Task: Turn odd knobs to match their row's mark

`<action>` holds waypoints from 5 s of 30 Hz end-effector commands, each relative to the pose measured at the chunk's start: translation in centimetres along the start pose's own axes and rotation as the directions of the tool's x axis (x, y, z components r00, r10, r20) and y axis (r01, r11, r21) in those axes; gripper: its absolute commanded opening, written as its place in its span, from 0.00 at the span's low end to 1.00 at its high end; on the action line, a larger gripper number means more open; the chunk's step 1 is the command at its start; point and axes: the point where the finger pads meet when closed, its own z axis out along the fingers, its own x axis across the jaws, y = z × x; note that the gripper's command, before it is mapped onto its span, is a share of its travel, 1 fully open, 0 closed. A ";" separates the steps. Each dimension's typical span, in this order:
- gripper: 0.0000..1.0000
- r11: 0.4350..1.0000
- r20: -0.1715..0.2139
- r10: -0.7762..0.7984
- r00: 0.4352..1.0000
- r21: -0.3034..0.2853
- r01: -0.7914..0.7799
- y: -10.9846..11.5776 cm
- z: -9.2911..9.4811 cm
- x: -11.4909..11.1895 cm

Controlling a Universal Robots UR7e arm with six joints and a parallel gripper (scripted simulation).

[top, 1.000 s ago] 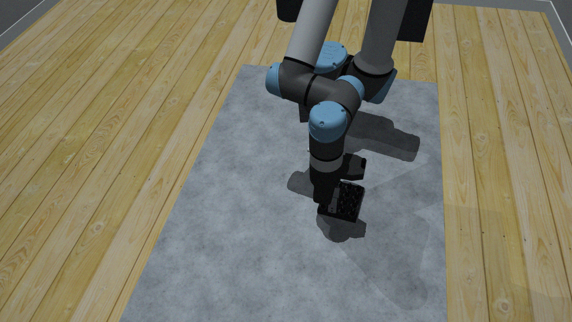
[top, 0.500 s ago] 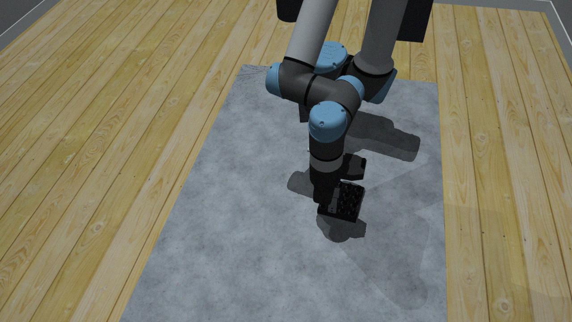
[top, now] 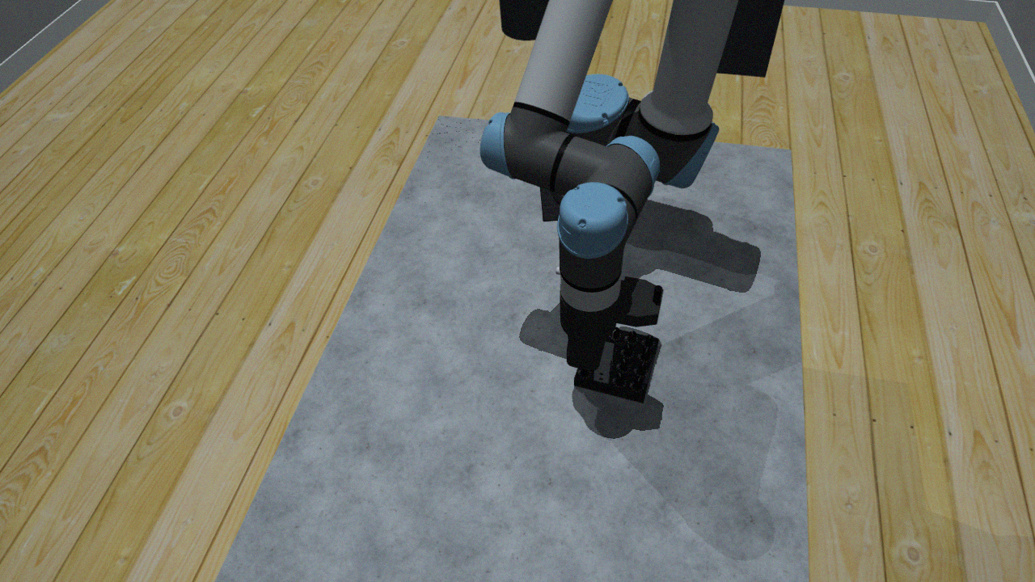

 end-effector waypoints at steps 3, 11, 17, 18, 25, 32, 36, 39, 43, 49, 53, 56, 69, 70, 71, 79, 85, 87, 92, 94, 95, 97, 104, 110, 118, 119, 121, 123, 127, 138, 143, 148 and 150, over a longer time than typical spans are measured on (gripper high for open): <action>0.30 1.000 -0.001 0.000 1.000 0.000 0.000 0.0 0.0 0.0; 0.30 1.000 -0.001 0.000 1.000 0.000 0.000 0.0 0.0 0.0; 0.30 1.000 -0.001 0.000 1.000 0.000 0.000 0.0 0.0 0.0; 0.30 1.000 -0.001 0.000 1.000 0.000 0.000 0.0 0.0 0.0; 0.30 1.000 -0.001 0.000 1.000 0.000 0.000 0.0 0.0 0.0; 0.30 1.000 -0.001 0.003 1.000 0.000 -0.003 0.0 0.0 0.0; 0.30 1.000 -0.001 0.009 1.000 0.000 -0.009 0.0 0.0 0.0; 0.30 1.000 -0.001 0.017 1.000 0.000 -0.017 0.0 0.0 0.0; 0.30 1.000 -0.001 0.028 1.000 0.000 -0.028 0.0 0.0 0.0; 0.30 0.998 -0.001 0.055 0.998 0.000 -0.055 0.0 0.0 0.0; 0.30 0.996 -0.001 0.085 0.996 0.000 -0.085 0.0 0.0 0.0; 0.30 0.994 -0.001 0.112 0.994 0.000 -0.112 0.0 0.0 0.0; 0.30 0.969 -0.001 0.246 0.969 0.000 -0.246 0.0 0.0 0.0; 0.30 0.966 -0.001 0.260 0.966 0.000 -0.260 0.0 0.0 0.0; 0.30 0.961 -0.001 0.275 0.961 0.000 -0.275 0.0 0.0 0.0; 0.30 0.929 -0.001 0.370 0.929 0.000 -0.370 0.0 0.0 0.0; 0.30 0.881 -0.001 0.472 0.881 0.001 -0.472 0.0 0.0 0.0; 0.30 0.862 -0.001 0.507 0.862 0.001 -0.507 0.0 0.0 0.0; 0.30 0.805 -0.001 0.593 0.805 0.001 -0.593 0.0 0.0 0.0; 0.30 0.793 -0.001 0.609 0.793 0.001 -0.609 0.0 0.0 0.0; 0.30 0.793 -0.001 0.609 0.793 0.001 -0.609 0.0 0.0 0.0; 0.30 0.766 -0.001 0.642 0.766 0.001 -0.642 0.0 0.0 0.0; 0.30 0.662 -0.001 0.750 0.662 0.001 -0.750 0.0 0.0 0.0; 0.30 0.561 -0.001 0.828 0.561 0.001 -0.828 0.0 0.0 0.0; 0.30 0.455 -0.001 0.891 0.455 0.001 -0.891 0.0 0.0 0.0; 0.30 0.437 -0.001 0.899 0.437 0.001 -0.899 0.0 0.0 0.0; 0.30 0.401 -0.001 0.916 0.401 0.001 -0.916 0.0 0.0 0.0; 0.30 0.366 -0.001 0.931 0.366 0.001 -0.931 0.0 0.0 0.0; 0.30 0.297 0.000 0.955 0.297 0.001 -0.955 0.0 0.0 0.0; 0.30 0.157 0.000 0.988 0.157 0.001 -0.988 0.0 0.0 0.0; 0.30 0.091 0.000 0.996 0.091 0.001 -0.996 0.0 0.0 0.0; 0.30 0.057 0.000 0.998 0.057 0.001 -0.998 0.0 0.0 0.0; 0.30 0.036 0.000 0.999 0.036 0.001 -0.999 0.0 0.0 0.0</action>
